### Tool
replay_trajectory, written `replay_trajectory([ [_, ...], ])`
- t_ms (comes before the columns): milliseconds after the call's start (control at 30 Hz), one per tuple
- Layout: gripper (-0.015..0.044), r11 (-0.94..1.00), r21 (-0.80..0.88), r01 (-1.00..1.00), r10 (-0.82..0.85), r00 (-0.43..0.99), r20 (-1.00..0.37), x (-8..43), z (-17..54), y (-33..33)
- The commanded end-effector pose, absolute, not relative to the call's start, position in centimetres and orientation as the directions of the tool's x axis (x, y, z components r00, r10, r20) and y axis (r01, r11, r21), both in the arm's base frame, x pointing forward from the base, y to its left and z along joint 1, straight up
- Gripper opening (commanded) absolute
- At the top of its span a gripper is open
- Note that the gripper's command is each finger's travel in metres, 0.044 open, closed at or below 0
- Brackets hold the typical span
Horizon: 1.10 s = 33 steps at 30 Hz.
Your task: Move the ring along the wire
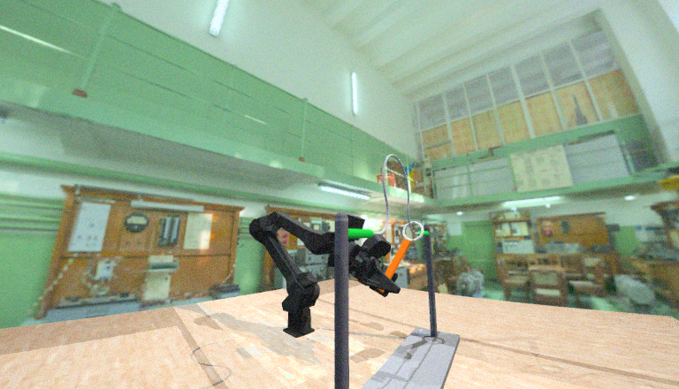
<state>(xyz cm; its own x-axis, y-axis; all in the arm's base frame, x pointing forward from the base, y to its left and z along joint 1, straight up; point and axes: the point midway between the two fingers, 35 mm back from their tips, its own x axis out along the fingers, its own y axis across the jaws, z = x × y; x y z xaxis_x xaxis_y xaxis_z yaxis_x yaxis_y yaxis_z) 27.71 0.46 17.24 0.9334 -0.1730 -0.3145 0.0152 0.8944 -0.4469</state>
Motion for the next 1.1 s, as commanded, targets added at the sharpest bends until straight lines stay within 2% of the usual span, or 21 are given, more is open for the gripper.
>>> replay_trajectory([
  [0,-0.0150,0.926,-0.377,0.013,-0.151,0.929,-0.339,27.6,16.7,1.5],
  [500,-0.0150,0.990,-0.144,0.002,-0.059,0.919,-0.391,27.1,15.9,5.6],
  [1067,-0.0150,0.999,-0.053,0.000,-0.021,0.915,-0.404,26.8,15.9,8.3],
])
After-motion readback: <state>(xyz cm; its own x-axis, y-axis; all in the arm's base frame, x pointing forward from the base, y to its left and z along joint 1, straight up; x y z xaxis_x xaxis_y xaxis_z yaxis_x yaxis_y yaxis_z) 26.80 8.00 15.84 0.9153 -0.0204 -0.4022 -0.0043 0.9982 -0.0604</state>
